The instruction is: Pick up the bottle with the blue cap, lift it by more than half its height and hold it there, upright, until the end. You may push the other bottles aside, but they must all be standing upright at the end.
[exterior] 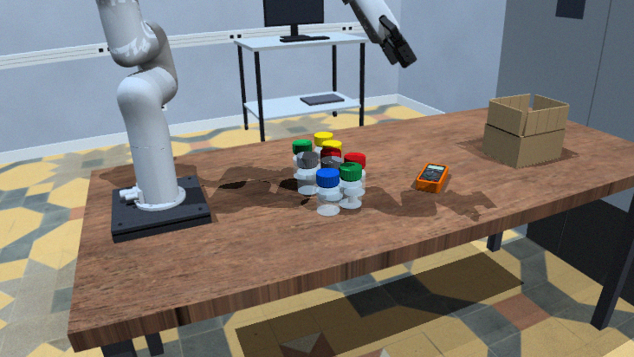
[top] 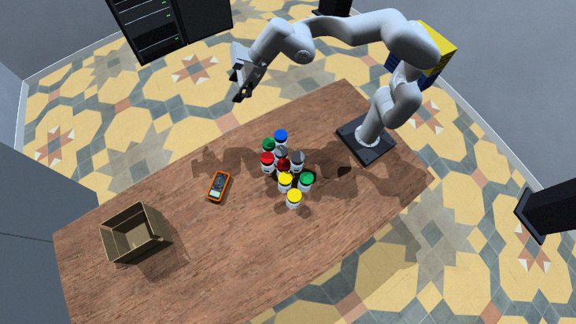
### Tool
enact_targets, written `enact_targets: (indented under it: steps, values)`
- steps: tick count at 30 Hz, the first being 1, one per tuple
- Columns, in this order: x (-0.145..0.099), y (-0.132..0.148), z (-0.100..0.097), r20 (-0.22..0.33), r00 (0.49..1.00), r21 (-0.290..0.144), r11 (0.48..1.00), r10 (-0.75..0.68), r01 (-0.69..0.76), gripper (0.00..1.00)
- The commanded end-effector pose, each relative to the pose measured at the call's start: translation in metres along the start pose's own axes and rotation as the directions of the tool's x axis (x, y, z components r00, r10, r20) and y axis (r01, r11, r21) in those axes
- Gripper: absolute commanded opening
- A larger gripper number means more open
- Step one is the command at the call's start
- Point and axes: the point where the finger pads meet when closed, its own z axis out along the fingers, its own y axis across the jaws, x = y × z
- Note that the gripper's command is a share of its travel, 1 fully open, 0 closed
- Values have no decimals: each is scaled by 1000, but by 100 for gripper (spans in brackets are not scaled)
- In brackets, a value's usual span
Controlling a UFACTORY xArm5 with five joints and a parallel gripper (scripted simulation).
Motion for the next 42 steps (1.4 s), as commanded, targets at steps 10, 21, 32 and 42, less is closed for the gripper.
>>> enact_targets:
  steps: [10, 21, 32, 42]
  values:
    - [2, 0, -2, -4, 1000, -1, 1000, 0, 0, 100]
    - [1, -1, -2, 2, 1000, 1, 1000, -10, 10, 79]
    - [-10, -15, -7, 63, 991, 32, 993, -115, 113, 79]
    - [-24, -31, -15, 125, 963, 81, 970, -238, 229, 79]
